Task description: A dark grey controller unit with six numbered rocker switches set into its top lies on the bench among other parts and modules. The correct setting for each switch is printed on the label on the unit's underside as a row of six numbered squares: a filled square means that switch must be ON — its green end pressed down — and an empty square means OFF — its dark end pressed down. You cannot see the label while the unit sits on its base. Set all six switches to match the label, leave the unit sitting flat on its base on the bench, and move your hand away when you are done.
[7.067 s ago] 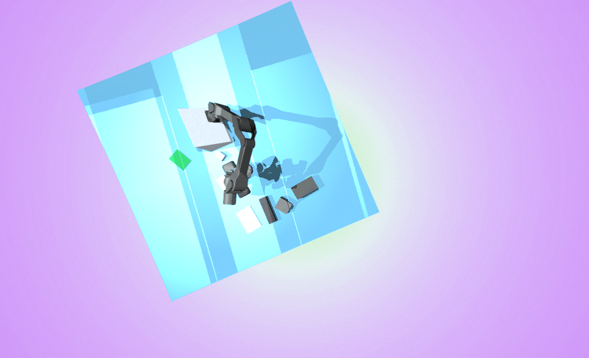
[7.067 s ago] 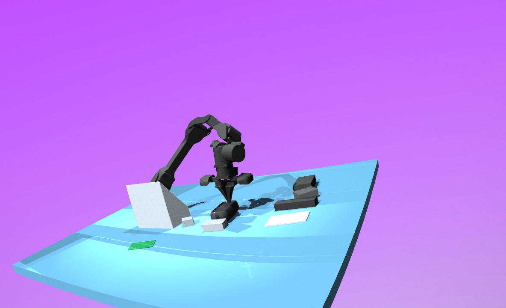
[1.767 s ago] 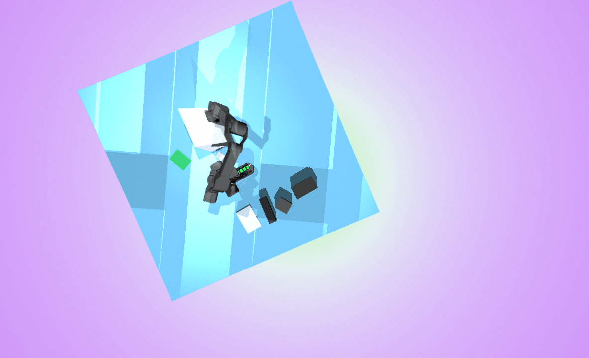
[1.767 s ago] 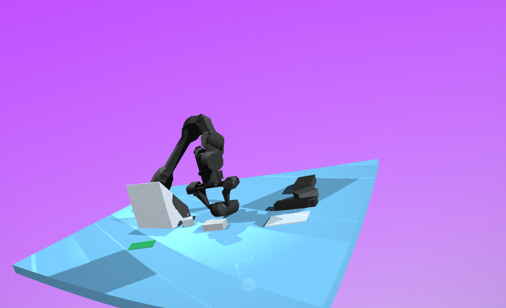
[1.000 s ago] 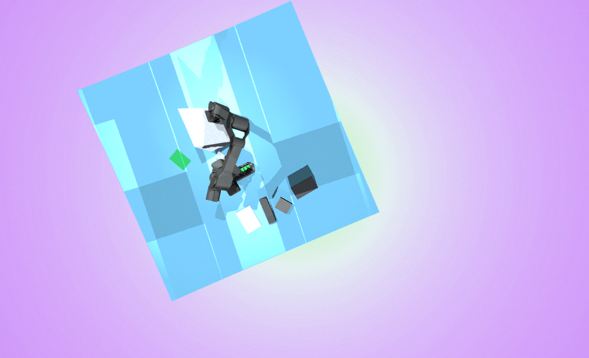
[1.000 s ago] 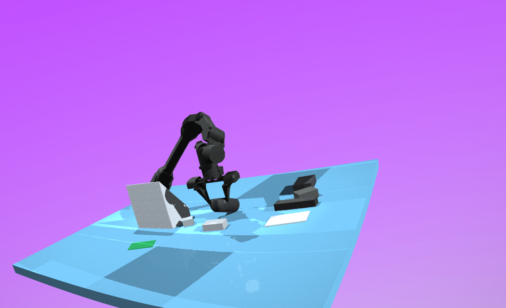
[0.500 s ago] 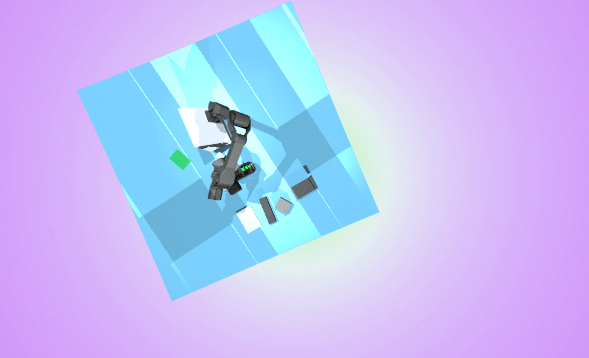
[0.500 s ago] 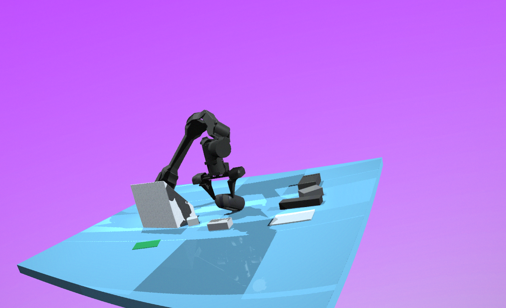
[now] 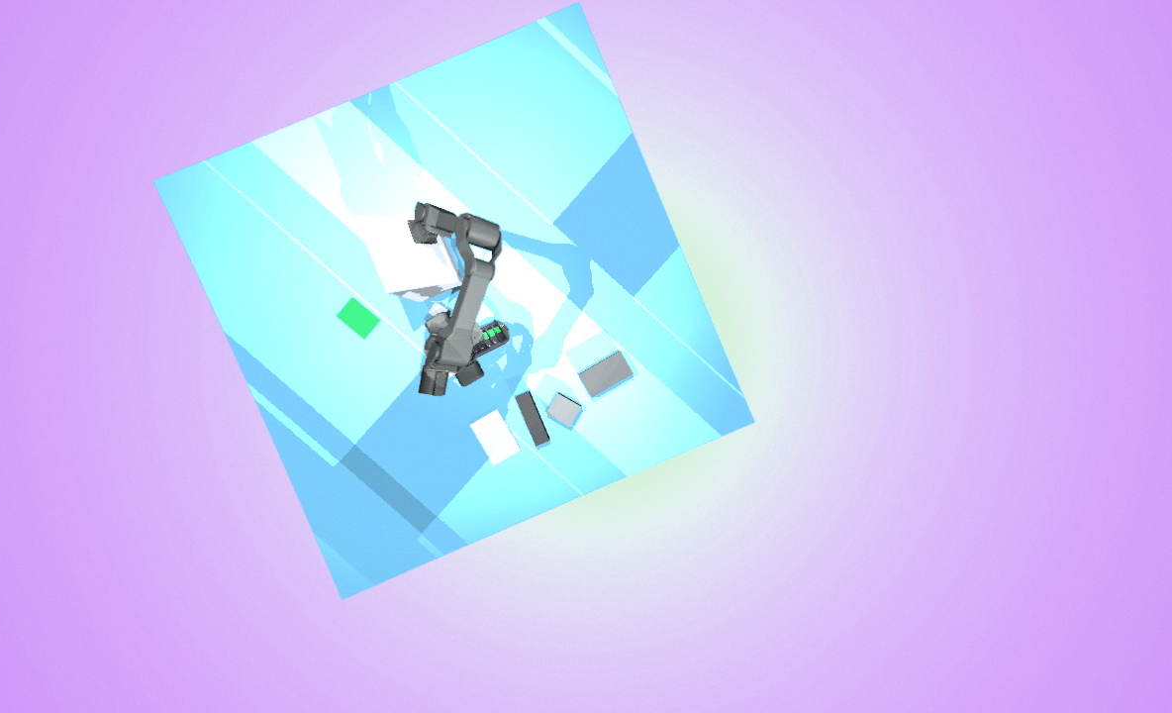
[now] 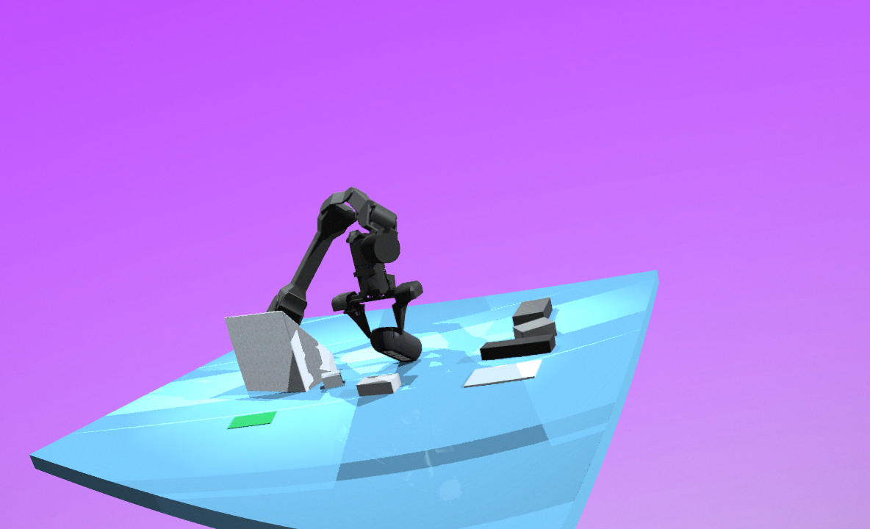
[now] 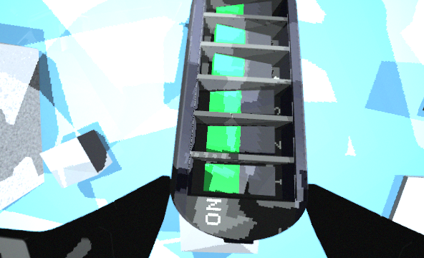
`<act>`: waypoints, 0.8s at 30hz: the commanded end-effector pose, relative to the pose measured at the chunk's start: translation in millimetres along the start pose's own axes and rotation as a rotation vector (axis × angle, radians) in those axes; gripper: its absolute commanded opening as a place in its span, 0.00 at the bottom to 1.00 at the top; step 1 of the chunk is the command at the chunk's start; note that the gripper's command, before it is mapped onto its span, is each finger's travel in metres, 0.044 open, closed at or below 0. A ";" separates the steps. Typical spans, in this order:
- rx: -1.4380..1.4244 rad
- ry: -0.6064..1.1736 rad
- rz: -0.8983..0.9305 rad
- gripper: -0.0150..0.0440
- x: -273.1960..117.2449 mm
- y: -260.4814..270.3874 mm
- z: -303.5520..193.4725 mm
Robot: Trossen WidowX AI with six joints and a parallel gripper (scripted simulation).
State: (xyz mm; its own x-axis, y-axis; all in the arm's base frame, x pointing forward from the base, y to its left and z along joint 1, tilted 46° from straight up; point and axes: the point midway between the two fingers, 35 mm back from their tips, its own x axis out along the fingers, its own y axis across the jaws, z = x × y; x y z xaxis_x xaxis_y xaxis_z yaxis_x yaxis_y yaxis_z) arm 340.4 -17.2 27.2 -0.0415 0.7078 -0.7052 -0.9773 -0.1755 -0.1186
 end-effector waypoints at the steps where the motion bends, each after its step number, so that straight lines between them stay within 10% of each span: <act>1: 0.004 0.005 -0.001 0.82 -3.0 0.0 4.7; 24: 0.005 0.054 -0.001 0.82 -13.4 -0.1 20.9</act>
State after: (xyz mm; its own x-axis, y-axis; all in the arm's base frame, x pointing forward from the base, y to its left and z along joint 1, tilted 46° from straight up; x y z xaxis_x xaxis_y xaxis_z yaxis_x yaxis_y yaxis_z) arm 337.6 -15.0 46.8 -0.0300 0.6705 -0.7413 -0.9777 -0.1739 -0.1178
